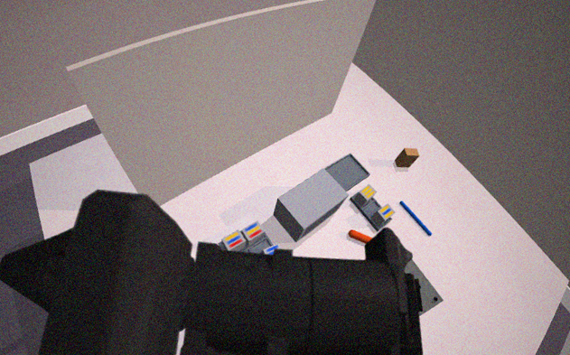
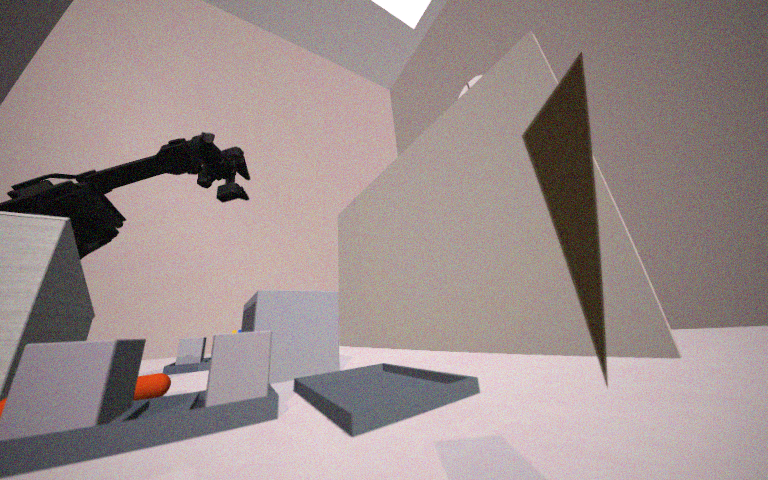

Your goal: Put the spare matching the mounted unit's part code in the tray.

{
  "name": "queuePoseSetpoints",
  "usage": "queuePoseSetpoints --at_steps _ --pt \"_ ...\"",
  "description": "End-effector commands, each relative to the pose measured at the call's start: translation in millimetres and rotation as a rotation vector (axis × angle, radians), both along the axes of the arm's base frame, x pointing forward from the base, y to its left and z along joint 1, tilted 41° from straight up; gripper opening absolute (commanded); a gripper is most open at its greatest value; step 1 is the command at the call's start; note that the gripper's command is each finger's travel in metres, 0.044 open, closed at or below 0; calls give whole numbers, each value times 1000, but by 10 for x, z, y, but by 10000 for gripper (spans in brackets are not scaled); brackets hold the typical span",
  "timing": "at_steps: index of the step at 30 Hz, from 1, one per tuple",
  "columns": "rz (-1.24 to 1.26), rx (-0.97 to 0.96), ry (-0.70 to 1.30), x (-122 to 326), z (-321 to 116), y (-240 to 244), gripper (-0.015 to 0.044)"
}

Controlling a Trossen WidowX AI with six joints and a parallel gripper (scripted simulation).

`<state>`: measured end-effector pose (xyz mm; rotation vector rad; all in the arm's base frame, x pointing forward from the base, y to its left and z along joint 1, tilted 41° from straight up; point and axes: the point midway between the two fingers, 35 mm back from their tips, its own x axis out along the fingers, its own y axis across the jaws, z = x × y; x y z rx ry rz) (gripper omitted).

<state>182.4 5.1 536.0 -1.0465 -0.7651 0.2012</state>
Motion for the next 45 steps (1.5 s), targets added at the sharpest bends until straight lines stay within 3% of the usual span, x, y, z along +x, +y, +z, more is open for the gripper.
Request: queuePoseSetpoints --at_steps 1,9,19,33,45 --pt "0 0 0 0 0 0 426" --pt "-4 37 28 84 -5 -85 440" --pt "-56 497 379 1095 -394 -1044 440" --pt "-146 857 967 2096 -1849 -1689 440" --pt "-264 1090 1551 2247 -3255 -1790 440"
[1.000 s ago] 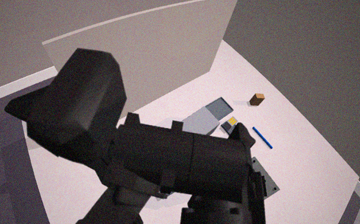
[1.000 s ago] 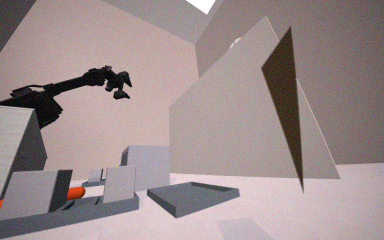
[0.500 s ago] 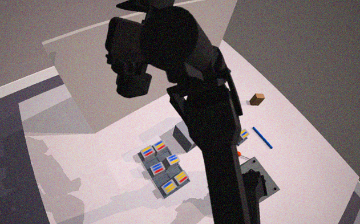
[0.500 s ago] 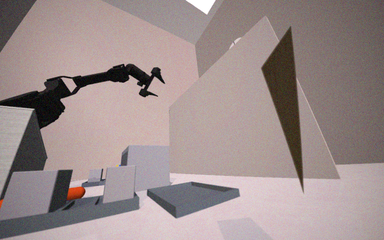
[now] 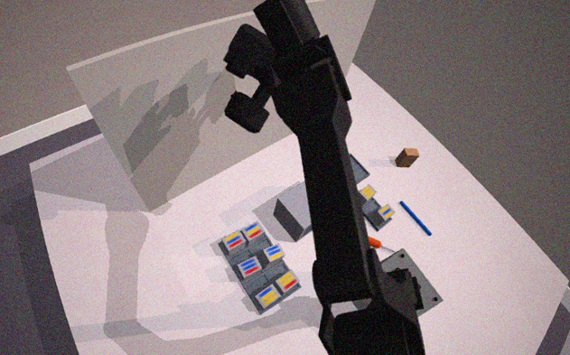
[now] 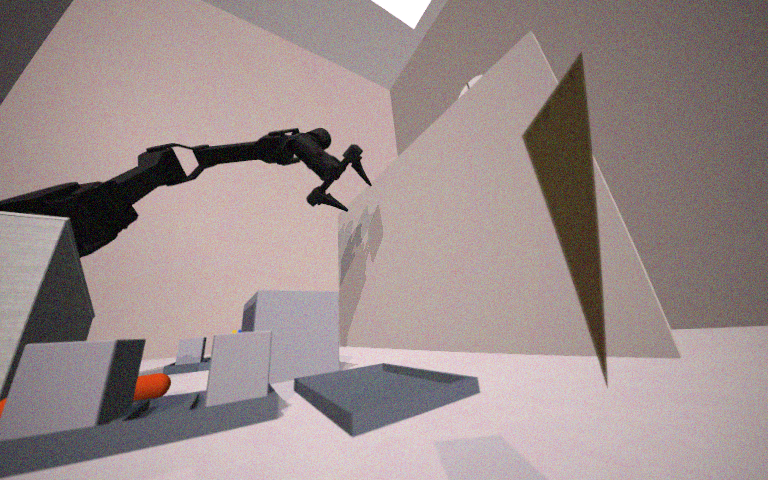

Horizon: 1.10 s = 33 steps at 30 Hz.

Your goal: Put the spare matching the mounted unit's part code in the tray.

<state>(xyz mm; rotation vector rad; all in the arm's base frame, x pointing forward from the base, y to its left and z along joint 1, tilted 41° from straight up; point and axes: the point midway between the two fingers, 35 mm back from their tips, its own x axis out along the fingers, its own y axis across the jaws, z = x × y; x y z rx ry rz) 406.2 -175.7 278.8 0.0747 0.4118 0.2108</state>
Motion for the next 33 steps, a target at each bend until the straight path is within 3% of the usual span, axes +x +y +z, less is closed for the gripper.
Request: queuePoseSetpoints --at_steps 1,15,33 --pt "26 147 323 -6 -777 29 440" --pt "165 464 985 -545 -1794 400 440" --pt "168 469 996 -557 -1803 407 440"
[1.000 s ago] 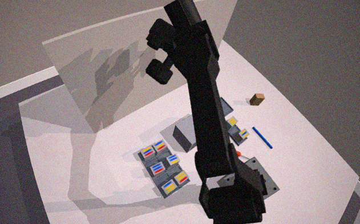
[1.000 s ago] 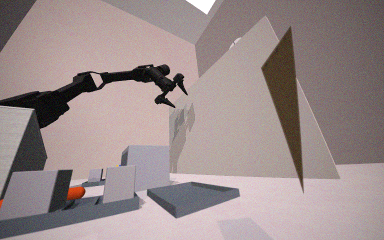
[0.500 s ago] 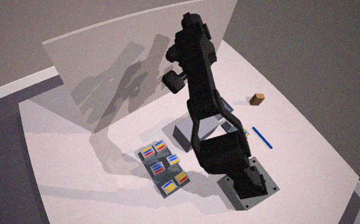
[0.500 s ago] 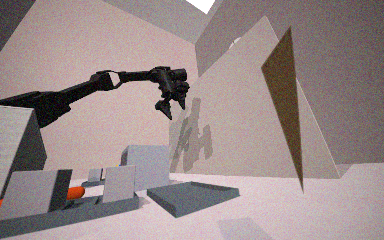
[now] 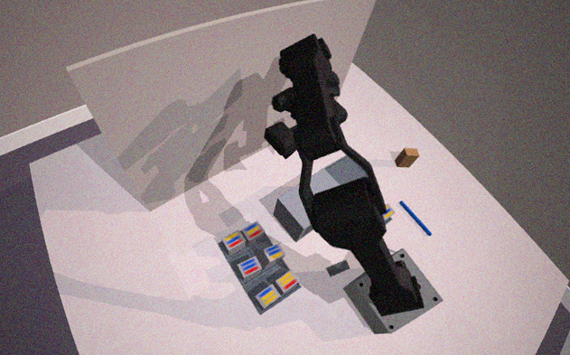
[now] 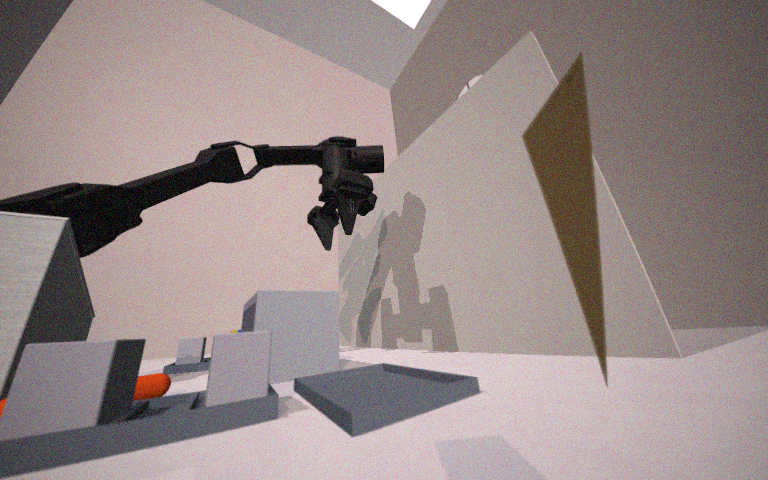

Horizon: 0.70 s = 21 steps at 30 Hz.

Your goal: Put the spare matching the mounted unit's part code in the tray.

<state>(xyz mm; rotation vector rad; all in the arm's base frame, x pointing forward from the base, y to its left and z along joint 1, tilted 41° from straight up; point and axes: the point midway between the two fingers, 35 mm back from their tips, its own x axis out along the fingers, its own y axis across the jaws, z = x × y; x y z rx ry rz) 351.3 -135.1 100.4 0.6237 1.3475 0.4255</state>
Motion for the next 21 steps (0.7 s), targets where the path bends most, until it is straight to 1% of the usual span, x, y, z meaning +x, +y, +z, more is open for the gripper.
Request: queuePoseSetpoints --at_steps 1,9,11,16,21 --pt "7 2 8 -8 -18 2 440" --pt "7 2 8 -8 -18 2 440" --pt "42 -11 -16 -9 40 98 440" --pt "296 -97 -200 -131 417 796 440" --pt "552 -166 -396 -433 692 1443 440"
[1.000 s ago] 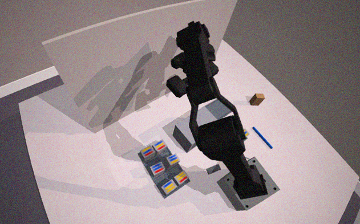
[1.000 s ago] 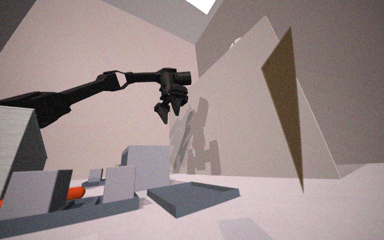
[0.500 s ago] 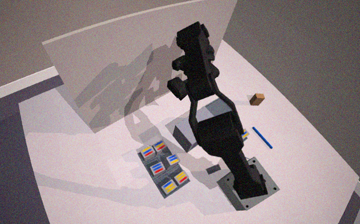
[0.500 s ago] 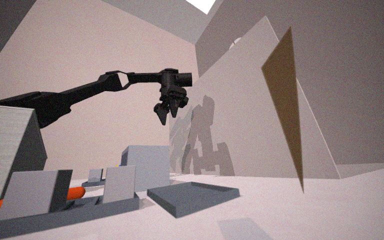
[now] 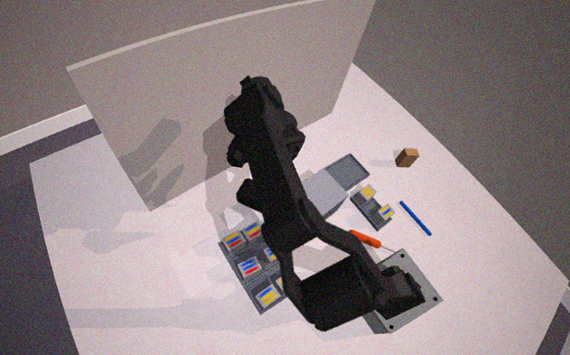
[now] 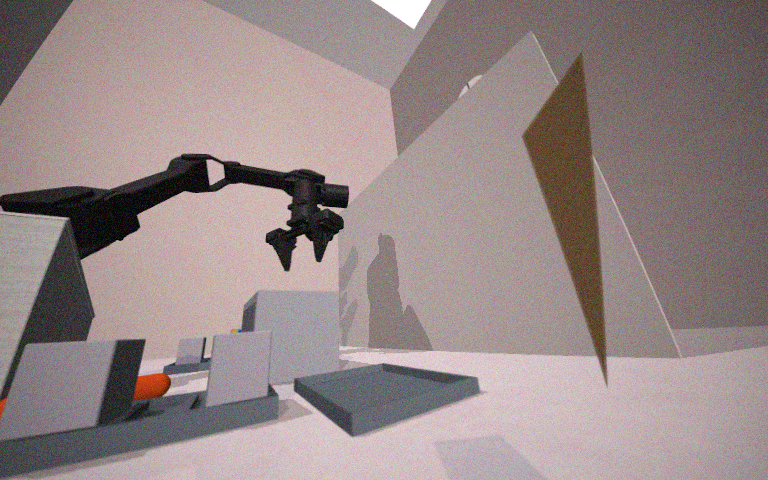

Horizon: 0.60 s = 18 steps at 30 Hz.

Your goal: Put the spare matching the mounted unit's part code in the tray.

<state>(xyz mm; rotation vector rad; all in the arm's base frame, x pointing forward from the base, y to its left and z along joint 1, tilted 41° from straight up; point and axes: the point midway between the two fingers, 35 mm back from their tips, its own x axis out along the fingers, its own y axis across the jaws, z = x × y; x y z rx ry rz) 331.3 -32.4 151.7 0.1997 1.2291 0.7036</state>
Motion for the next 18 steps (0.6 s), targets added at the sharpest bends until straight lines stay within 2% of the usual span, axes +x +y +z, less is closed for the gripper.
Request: queuePoseSetpoints --at_steps 1,12,18 --pt "226 -54 -174 -314 221 536 440" --pt "792 -123 -640 -1411 365 1474 440" --pt "825 -125 -670 -1482 356 1509 440"
